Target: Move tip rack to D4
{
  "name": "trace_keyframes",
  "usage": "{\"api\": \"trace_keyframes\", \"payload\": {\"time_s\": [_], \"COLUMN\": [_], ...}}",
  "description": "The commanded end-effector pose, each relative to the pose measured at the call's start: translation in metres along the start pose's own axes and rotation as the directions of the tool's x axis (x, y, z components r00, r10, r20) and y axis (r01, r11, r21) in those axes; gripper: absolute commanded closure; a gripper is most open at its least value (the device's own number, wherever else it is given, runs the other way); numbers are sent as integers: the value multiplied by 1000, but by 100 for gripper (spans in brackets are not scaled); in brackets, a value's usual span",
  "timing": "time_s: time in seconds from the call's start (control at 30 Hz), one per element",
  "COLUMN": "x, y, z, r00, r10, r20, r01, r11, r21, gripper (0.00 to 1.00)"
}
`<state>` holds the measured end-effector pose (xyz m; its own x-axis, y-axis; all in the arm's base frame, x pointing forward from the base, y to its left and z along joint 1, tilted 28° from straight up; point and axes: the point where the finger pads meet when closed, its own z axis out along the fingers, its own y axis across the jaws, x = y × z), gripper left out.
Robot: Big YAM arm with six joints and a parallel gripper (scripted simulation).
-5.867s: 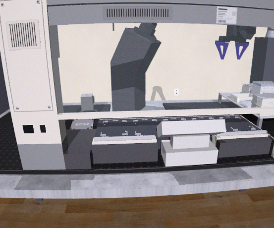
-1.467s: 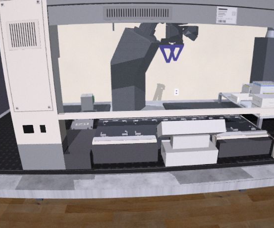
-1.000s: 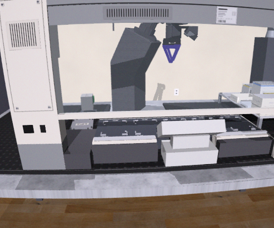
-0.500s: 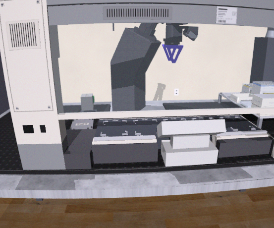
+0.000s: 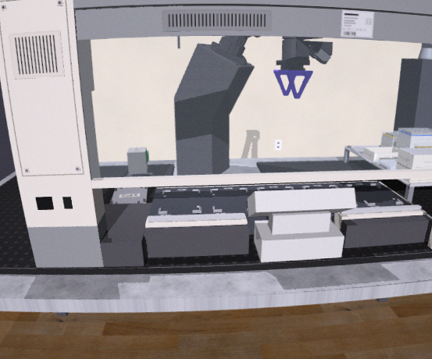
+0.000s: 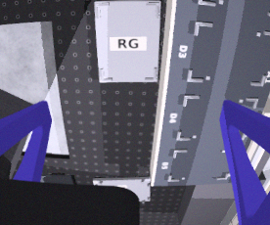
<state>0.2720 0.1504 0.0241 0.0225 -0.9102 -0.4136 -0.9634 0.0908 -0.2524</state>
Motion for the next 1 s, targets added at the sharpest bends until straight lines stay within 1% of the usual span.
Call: {"api": "trace_keyframes", "payload": {"time_s": [0.0,0.13,0.3,0.4,0.47,0.5,0.53,0.57,0.97], "x": [-22,-44,-66,-82,-82,-88,-95,-97,-160], "y": [-8,-10,-7,-7,-7,-8,-10,-8,-10], "z": [-5,-7,-1,-1,-1,-7,-5,-1,-2], "r00": [1000,1000,999,999,999,999,999,999,999], "r10": [26,24,31,31,31,28,29,32,32], "r20": [12,20,8,7,7,19,17,8,13], "r01": [-26,-24,-31,-31,-31,-28,-29,-31,-32], "r11": [1000,1000,1000,999,999,1000,1000,999,999], "r21": [6,14,-6,-7,-7,6,3,-7,-6], "gripper": [0,0,0,0,0,0,0,0,0]}}
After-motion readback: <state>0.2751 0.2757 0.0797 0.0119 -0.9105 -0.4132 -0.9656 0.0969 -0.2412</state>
